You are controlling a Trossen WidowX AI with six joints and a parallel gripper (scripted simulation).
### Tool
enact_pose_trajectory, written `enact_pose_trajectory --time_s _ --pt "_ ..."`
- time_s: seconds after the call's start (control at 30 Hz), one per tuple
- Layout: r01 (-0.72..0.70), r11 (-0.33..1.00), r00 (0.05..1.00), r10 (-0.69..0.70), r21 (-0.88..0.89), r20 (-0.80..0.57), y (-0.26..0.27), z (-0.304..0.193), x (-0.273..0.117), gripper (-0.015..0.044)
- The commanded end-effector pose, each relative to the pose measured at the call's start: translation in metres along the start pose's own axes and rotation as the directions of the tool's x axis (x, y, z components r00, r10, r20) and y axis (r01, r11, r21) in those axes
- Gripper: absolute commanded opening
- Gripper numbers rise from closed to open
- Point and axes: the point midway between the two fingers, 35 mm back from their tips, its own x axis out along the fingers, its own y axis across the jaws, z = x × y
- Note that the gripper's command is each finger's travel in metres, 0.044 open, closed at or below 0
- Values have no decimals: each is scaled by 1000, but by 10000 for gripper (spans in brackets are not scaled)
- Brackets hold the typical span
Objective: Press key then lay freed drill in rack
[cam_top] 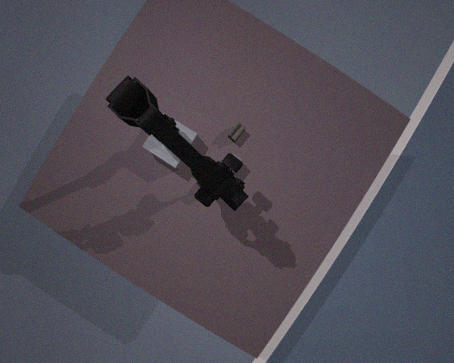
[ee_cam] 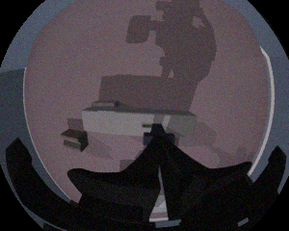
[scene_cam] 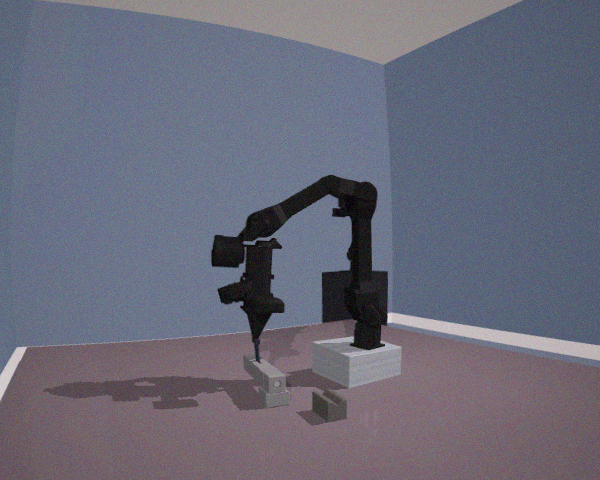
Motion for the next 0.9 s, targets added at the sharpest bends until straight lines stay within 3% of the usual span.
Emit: enact_pose_trajectory --time_s 0.0,0.37,0.5,0.7,0.87 --pt "0 1000 999 0 -1 -49 -1 -7 24 0" --pt "0 1000 999 0 -1 -49 -1 -7 29 0" --pt "0 1000 999 0 -1 -49 -1 -2 9 105" --pt "0 1000 999 0 -1 -48 0 5 -51 263" --pt "-3 1000 999 2 -23 -35 2 7 -44 394"
